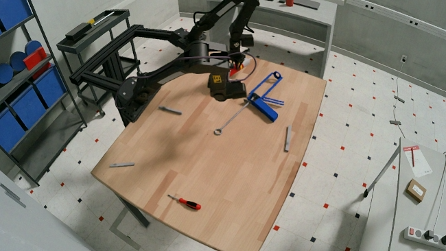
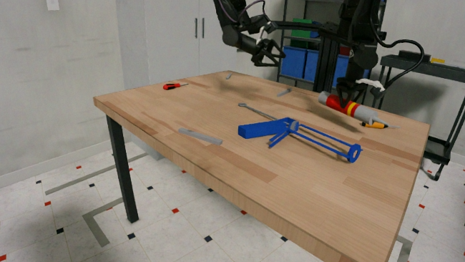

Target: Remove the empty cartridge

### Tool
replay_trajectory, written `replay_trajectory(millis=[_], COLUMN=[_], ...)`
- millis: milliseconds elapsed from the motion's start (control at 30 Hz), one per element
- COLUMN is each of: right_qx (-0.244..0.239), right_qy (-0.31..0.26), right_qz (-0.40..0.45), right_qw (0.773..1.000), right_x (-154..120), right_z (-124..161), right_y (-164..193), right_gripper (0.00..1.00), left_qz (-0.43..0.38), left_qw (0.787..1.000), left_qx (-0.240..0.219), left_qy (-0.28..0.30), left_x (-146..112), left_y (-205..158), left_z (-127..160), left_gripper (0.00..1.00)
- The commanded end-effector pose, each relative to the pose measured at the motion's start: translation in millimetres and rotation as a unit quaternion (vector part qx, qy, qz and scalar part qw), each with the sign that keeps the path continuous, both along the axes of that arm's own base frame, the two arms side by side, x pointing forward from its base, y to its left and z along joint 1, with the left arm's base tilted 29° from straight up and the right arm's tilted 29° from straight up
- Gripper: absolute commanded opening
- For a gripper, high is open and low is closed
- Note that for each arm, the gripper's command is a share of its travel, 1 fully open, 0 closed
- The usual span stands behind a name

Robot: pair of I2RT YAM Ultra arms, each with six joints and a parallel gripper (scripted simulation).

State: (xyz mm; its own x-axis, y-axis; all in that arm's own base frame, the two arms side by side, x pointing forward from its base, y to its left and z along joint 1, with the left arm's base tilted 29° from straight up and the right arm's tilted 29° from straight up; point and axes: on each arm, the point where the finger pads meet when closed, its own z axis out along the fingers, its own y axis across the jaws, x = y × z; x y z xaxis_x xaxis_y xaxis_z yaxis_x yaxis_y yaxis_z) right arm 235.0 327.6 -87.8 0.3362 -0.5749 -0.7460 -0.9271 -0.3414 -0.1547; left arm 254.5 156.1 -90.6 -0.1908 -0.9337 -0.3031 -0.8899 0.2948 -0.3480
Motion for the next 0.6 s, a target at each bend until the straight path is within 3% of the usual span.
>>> replay_trajectory(millis=[0,267,567], right_qx=[0.018,-0.002,-0.014], right_qy=[-0.019,-0.01,-0.015], right_qz=[0.003,-0.023,-0.048], right_qw=[1.0,1.0,0.999], right_x=[-2,3,17], right_z=[17,-6,-17], right_y=[16,12,10], right_gripper=[1.0,1.0,1.0], left_qz=[0.002,0.006,0.013], left_qw=[1.0,0.999,1.0], left_qx=[0.009,0.02,0.012], left_qy=[-0.01,-0.027,-0.023], left_x=[4,18,29], left_y=[7,19,26], left_z=[3,1,-34], left_gripper=[0.41,0.41,0.41])
